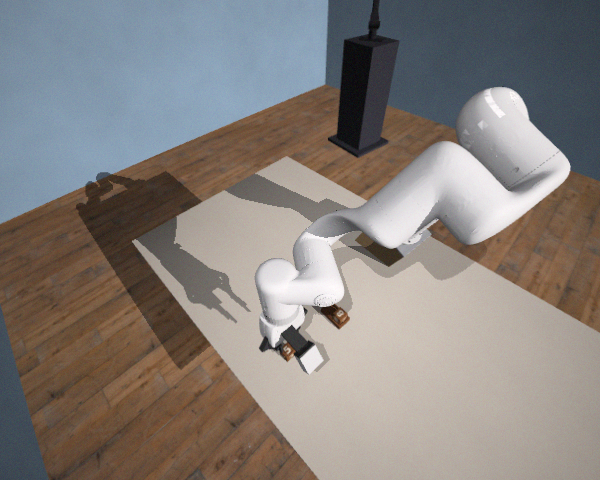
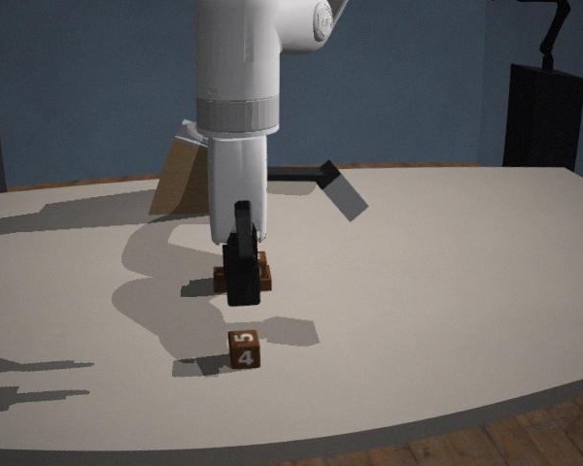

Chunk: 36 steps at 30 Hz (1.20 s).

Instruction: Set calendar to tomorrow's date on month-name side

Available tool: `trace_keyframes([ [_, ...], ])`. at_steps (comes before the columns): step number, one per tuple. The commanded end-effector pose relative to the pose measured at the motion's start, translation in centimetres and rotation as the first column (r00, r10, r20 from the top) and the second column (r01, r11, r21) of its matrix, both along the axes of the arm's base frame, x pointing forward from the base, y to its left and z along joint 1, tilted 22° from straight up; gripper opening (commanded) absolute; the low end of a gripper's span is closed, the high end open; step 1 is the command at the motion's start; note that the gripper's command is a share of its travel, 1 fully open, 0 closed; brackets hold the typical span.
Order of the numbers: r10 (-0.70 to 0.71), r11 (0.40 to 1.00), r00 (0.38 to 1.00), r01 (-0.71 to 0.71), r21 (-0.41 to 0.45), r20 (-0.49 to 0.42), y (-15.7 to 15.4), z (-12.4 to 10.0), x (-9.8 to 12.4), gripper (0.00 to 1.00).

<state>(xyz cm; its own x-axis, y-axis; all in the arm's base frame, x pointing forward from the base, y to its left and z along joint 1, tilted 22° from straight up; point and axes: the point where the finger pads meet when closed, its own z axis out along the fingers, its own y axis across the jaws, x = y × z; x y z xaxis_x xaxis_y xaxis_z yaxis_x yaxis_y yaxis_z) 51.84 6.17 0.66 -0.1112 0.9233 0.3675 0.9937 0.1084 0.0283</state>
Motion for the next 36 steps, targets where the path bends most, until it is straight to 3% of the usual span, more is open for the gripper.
trace_keyframes([
  [1, -0.001, 1.0, 1.0, 0.001, 0.0, 0.004, 0.0, 0.0, 0.2, 0.49],
  [36, -0.001, 1.0, 1.0, 0.001, 0.0, 0.004, 1.5, -3.8, 0.1, 0.49],
])
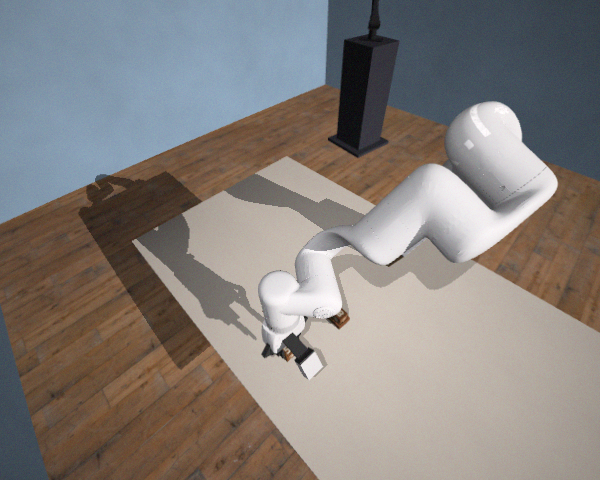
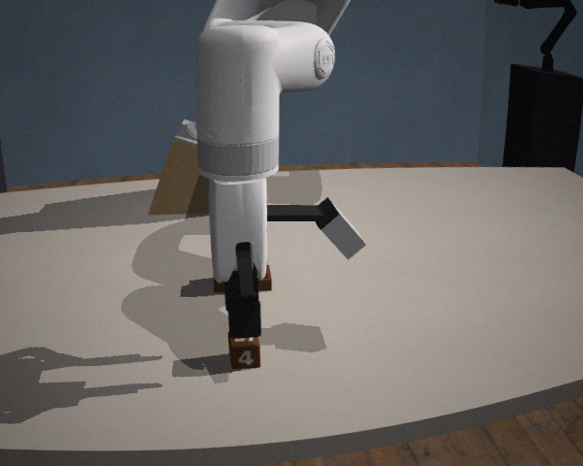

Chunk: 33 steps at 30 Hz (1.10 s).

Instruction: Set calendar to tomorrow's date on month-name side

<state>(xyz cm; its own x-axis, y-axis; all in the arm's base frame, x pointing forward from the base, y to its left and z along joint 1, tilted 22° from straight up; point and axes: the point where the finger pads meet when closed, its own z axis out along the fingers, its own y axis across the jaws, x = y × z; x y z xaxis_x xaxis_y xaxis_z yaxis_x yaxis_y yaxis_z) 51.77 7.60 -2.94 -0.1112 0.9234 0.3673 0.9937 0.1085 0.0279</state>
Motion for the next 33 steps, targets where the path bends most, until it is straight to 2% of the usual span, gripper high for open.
trace_keyframes([
  [1, -0.001, 1.0, 1.0, 0.001, 0.0, 0.004, 0.12, -0.25, 0.18, 0.49],
  [33, -0.001, 1.0, 1.0, 0.001, 0.0, 0.004, 0.42, -1.0, 0.17, 0.49],
])
